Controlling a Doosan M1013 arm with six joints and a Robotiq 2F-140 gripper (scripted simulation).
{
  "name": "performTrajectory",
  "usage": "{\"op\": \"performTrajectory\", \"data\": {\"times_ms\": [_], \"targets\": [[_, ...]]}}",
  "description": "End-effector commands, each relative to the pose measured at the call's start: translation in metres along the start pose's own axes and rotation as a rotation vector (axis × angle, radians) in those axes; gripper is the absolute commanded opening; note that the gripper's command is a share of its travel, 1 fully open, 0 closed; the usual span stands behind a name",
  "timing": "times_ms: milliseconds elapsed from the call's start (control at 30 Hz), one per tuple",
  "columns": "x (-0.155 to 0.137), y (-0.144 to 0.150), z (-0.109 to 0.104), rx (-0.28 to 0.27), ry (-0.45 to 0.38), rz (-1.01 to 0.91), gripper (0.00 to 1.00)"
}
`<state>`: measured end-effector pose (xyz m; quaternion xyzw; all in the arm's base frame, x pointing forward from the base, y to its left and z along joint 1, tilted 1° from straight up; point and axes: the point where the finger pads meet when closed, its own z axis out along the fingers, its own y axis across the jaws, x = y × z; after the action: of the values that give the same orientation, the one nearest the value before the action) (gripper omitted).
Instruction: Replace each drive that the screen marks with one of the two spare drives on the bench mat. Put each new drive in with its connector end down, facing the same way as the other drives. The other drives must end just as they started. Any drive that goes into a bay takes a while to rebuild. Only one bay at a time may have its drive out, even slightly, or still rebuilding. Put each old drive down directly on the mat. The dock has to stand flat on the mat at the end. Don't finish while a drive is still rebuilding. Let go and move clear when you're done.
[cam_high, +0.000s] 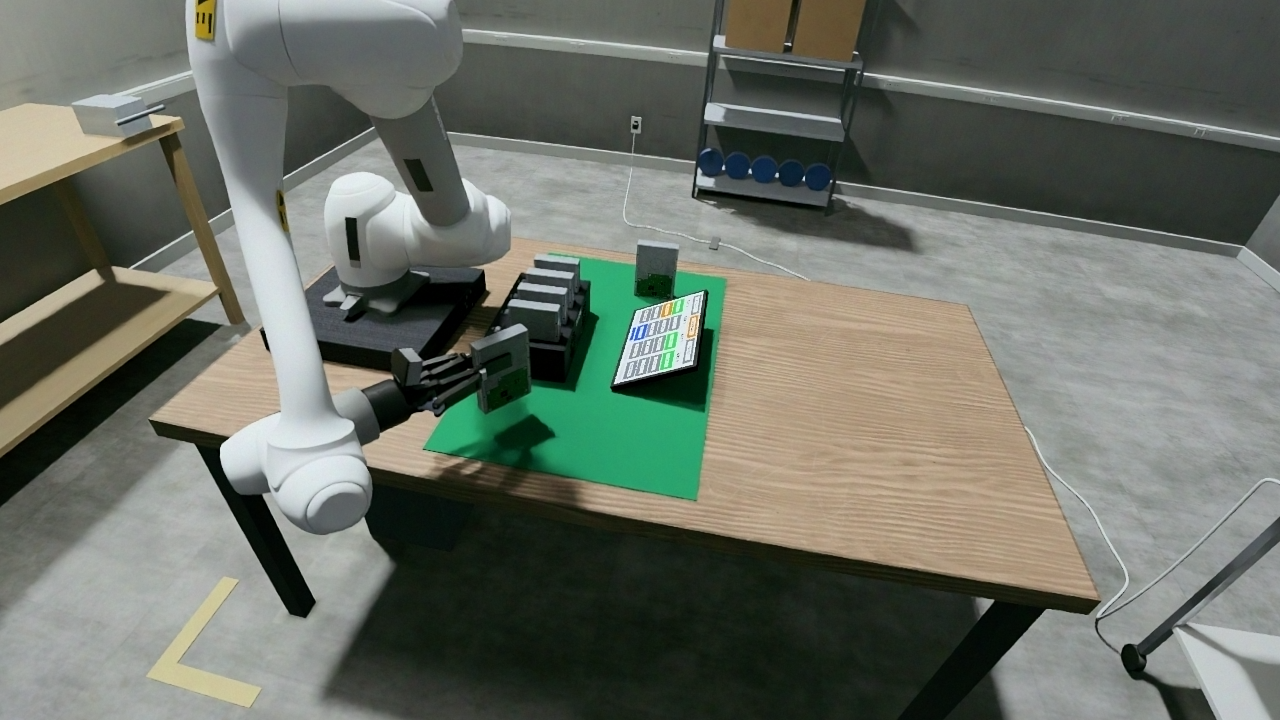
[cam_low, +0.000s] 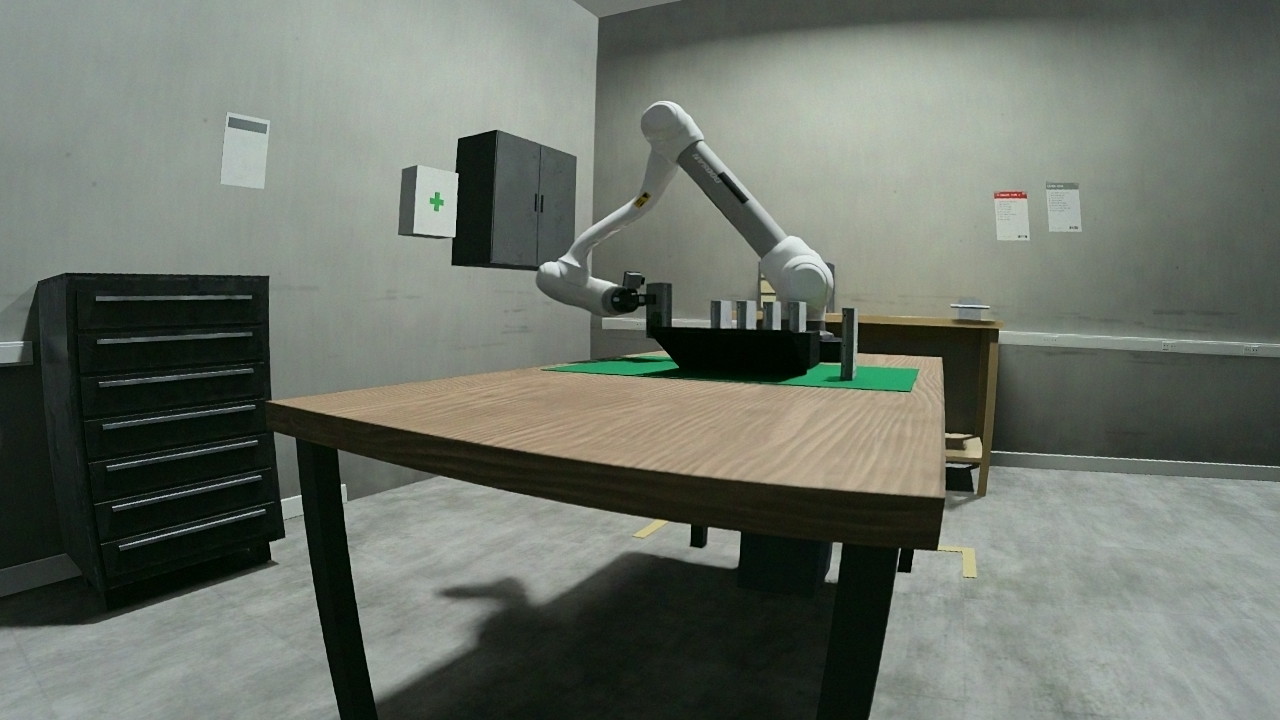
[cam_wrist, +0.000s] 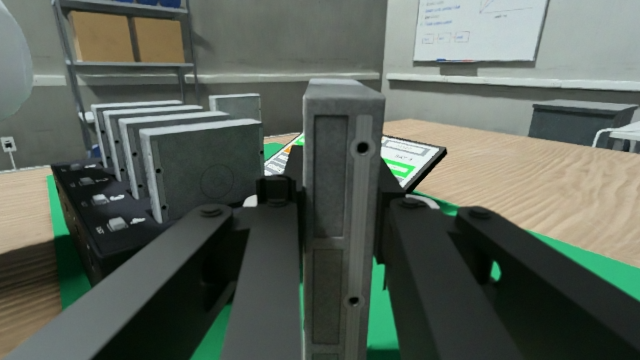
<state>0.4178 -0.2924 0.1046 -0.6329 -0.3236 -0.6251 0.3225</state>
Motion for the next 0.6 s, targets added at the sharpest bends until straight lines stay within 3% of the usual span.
{"op": "performTrajectory", "data": {"times_ms": [0,567], "targets": [[-0.005,0.0,0.0,0.0,0.0,-0.001,0.1],[-0.027,0.0,0.0,0.0,0.0,-0.001,0.1]]}}
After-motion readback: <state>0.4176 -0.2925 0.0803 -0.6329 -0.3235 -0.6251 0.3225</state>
